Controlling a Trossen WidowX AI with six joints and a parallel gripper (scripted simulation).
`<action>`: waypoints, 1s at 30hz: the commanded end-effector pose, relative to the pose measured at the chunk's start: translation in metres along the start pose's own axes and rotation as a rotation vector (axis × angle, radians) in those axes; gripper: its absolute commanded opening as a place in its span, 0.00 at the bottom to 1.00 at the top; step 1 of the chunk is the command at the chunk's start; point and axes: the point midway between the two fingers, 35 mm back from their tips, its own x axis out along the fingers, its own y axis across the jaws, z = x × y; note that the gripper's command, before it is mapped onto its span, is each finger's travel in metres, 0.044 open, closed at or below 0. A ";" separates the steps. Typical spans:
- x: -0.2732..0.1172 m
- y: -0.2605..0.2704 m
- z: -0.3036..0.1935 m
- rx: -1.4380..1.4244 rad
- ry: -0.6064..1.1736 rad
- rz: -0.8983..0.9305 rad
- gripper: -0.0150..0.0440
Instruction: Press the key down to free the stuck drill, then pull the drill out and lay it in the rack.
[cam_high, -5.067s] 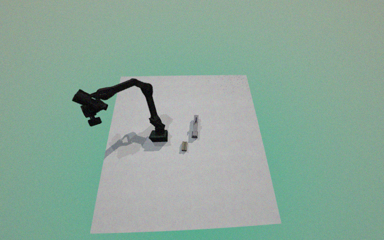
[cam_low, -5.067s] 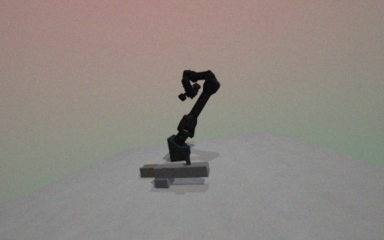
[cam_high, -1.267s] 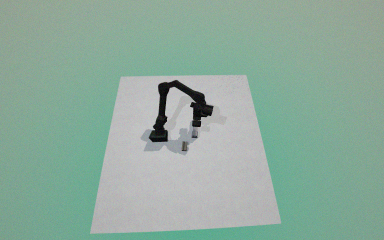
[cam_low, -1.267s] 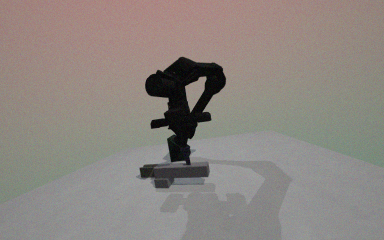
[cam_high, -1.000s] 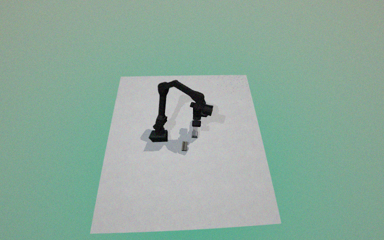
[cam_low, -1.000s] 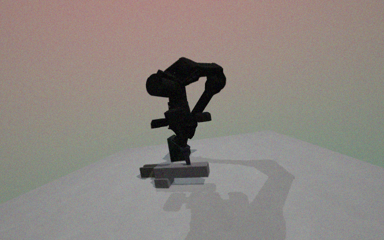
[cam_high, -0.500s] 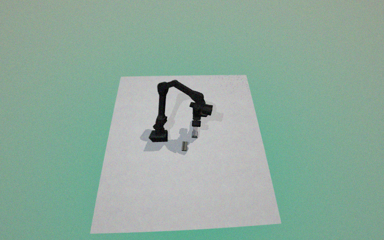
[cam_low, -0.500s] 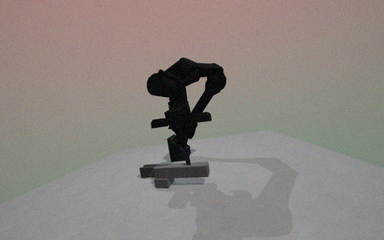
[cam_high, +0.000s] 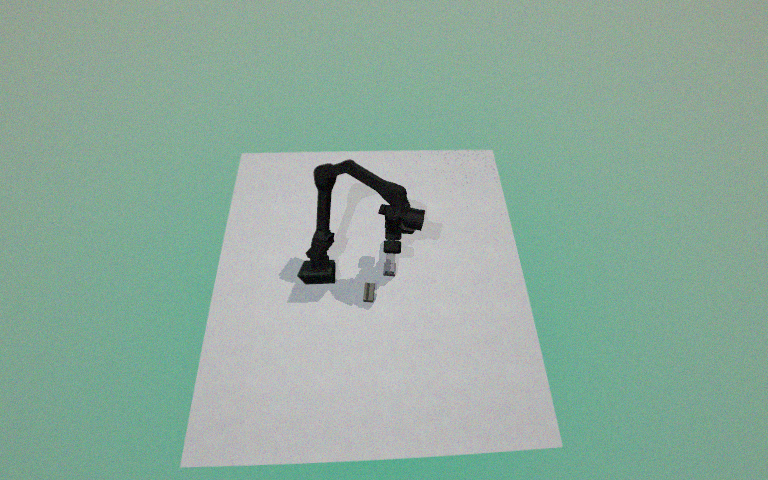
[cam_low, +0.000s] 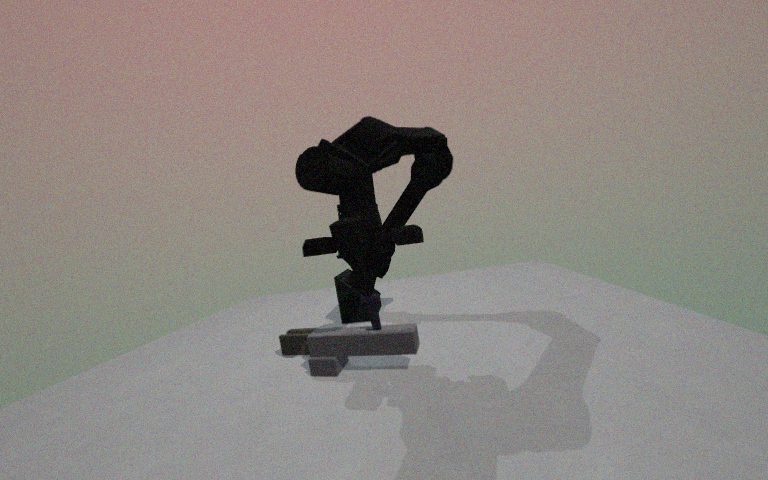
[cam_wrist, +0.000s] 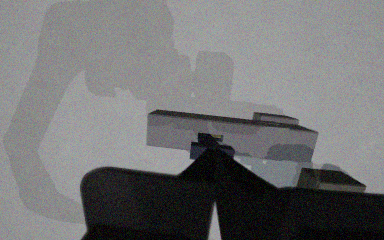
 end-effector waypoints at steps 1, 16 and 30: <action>0.020 0.005 -0.008 -0.003 0.059 0.015 0.25; 0.027 0.006 -0.008 -0.003 0.059 0.015 0.25; 0.005 0.004 -0.001 -0.002 0.057 0.010 0.48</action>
